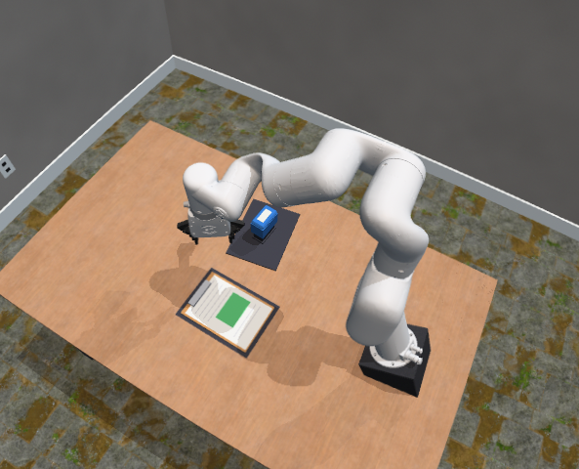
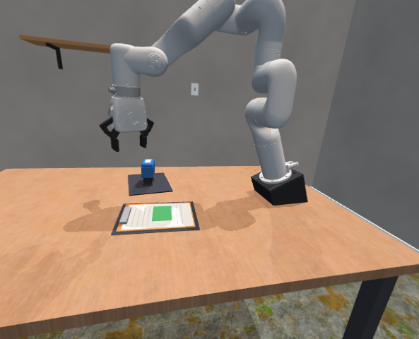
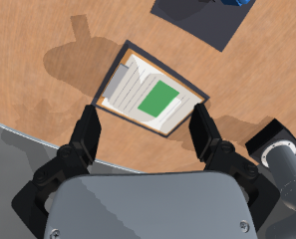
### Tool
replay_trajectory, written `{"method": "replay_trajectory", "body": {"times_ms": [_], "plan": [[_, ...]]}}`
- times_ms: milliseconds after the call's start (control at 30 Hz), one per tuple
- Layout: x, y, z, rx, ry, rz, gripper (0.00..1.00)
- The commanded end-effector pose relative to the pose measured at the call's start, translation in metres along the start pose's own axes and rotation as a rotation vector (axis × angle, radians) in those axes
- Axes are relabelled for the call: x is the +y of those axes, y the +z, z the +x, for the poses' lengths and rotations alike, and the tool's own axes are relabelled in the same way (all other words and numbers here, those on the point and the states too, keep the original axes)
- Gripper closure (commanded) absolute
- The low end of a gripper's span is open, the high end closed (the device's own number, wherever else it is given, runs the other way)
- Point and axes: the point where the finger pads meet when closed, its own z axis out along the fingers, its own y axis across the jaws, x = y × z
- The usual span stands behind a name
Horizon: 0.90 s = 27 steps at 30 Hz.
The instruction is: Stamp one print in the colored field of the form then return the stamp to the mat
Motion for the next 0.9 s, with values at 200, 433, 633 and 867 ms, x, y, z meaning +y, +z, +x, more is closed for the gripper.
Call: {"method": "replay_trajectory", "body": {"times_ms": [200,433,633,867], "plan": [[0.058,0.032,0.076,-0.052,0.312,-0.001,0.0],[0.082,0.04,0.097,-0.06,0.416,-0.002,0.0],[0.103,0.046,0.113,-0.064,0.502,-0.001,0.0],[0.12,0.05,0.124,-0.065,0.568,-0.001,0.0]]}}
